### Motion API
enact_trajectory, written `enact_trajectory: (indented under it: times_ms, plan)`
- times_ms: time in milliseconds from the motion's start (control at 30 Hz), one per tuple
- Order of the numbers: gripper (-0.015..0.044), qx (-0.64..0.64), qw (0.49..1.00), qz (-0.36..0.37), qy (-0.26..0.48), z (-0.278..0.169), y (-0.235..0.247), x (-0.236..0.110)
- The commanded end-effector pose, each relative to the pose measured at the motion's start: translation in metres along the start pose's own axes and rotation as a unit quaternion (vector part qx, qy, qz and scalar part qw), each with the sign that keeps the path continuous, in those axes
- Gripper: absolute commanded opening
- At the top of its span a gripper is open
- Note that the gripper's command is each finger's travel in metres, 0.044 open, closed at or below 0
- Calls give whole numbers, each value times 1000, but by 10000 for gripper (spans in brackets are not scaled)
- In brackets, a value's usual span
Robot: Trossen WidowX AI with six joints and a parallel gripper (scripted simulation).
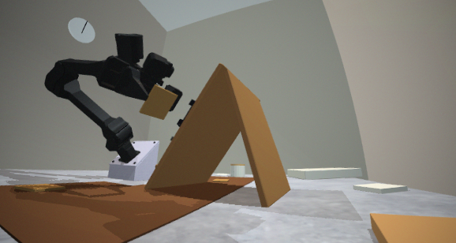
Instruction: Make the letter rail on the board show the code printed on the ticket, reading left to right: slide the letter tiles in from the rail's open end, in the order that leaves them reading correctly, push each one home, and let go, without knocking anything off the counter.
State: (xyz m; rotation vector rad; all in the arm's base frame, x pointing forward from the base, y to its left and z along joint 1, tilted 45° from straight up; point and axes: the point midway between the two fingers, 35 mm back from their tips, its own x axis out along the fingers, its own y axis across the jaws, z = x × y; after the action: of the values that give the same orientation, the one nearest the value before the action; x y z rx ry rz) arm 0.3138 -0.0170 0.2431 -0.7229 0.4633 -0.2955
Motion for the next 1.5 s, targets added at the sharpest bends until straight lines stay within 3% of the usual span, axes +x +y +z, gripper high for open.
enact_trajectory:
  times_ms: [0, 1467]
  plan:
    - [0, 2, 1000, -1, 0, 0, 3, 0]
    - [0, 2, 1000, 0, 0, 0, 25, 0]
